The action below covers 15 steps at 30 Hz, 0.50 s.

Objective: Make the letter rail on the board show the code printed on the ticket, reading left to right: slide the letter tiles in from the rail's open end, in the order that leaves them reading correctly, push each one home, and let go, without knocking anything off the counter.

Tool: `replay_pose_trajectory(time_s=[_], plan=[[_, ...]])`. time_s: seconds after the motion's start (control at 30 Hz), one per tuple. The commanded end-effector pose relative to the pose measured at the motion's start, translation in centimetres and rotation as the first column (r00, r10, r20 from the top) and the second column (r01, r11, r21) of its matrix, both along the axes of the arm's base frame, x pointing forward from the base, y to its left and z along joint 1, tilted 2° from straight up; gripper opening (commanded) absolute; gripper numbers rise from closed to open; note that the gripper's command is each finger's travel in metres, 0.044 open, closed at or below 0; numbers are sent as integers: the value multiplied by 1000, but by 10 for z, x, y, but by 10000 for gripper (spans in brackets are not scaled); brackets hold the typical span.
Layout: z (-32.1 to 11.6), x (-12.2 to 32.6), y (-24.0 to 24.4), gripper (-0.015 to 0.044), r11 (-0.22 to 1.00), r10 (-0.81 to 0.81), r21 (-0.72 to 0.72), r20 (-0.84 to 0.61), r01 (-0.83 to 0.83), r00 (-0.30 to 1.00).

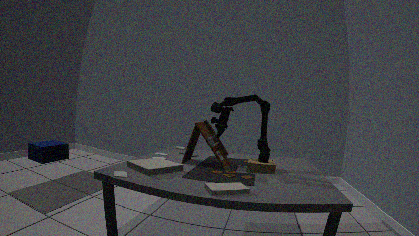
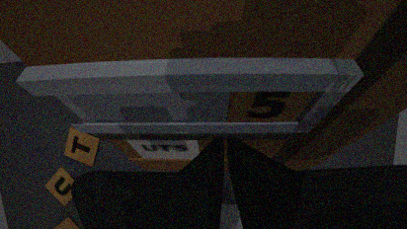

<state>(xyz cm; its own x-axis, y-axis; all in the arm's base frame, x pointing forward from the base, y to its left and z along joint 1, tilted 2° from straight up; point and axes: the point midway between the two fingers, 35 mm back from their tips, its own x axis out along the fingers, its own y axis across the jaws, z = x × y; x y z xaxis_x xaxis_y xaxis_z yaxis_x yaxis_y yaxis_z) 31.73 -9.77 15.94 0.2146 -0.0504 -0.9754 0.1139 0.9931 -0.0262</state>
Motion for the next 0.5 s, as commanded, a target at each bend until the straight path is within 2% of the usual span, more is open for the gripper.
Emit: replay_pose_trajectory(time_s=[0.0,0.1,0.2,0.33,0.47], plan=[[9,-6,-1,79,994,110,3,22,-110,994],[29,-19,-2,157,936,351,-22,78,-350,933],[49,-32,-1,236,822,569,-89,133,-562,811],[75,-51,3,341,595,803,-235,169,-768,571],[100,-70,10,440,307,952,-418,127,-855,279]])
